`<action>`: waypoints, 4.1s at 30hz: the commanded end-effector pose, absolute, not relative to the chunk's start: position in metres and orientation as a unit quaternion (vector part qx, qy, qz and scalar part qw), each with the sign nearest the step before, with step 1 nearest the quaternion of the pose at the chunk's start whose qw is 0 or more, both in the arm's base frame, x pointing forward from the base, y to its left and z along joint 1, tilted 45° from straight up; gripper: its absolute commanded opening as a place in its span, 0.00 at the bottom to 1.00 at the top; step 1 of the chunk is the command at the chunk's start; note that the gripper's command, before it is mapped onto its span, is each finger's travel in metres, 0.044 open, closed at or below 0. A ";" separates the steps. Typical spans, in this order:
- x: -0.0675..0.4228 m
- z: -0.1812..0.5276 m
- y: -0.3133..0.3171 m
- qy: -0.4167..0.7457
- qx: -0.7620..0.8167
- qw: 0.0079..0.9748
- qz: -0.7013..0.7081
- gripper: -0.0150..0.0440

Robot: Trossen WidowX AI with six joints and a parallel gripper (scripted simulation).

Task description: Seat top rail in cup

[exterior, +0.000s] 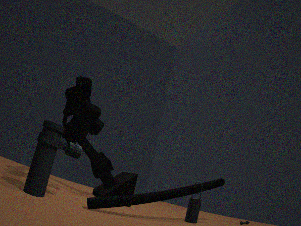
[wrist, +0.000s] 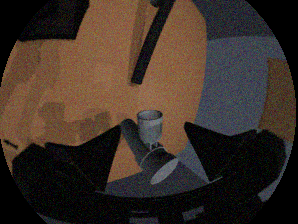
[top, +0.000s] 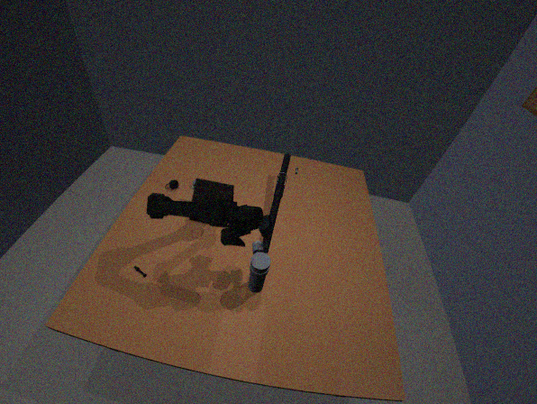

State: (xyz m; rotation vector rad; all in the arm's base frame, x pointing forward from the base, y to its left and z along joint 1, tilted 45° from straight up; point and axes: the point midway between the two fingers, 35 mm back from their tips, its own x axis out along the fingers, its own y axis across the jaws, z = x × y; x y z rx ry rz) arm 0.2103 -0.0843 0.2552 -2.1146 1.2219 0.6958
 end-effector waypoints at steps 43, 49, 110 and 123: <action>0.234 0.215 -0.118 0.457 -0.797 0.294 0.262 0.56; 0.234 0.215 -0.118 0.458 -0.797 0.294 0.261 0.39; 0.260 0.214 -0.119 0.509 -0.770 0.358 0.143 0.39; 0.263 0.213 -0.107 0.509 -0.768 0.360 0.147 0.97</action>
